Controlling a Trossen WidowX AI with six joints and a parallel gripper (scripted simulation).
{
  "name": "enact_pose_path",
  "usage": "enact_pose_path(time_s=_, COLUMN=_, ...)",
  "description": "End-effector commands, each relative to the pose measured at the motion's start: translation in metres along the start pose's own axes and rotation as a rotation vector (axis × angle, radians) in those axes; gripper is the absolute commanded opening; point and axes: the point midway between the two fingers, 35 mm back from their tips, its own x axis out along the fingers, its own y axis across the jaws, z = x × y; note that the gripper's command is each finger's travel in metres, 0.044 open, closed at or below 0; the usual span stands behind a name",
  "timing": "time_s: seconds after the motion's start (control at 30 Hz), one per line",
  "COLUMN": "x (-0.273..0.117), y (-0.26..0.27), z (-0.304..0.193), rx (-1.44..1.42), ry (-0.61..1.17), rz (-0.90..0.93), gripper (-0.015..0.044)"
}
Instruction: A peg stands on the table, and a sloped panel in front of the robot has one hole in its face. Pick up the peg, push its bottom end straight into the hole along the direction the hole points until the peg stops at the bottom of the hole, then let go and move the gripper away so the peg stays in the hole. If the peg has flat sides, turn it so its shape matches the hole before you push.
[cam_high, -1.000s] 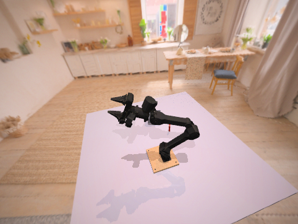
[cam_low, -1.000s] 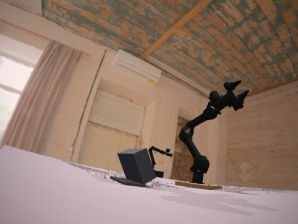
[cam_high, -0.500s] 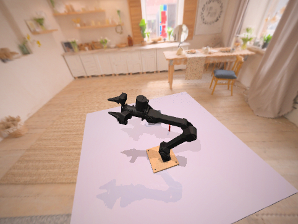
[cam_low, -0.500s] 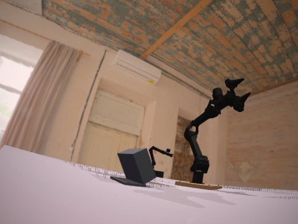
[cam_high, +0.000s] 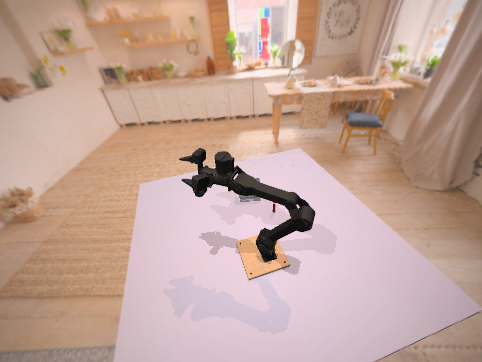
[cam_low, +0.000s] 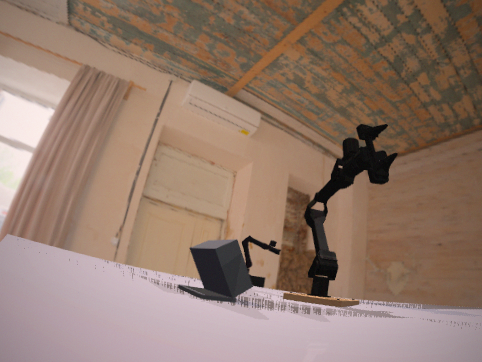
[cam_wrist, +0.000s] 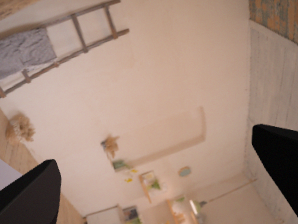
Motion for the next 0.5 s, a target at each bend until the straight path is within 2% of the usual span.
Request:
enact_pose_path(time_s=0.0, x=0.002, y=0.006, z=-0.021, rx=0.038, ry=0.066, rz=0.033, gripper=0.0440)
enact_pose_path(time_s=0.47, x=0.003, y=0.039, z=-0.092, rx=0.207, ry=0.302, rz=0.161, gripper=0.0440)
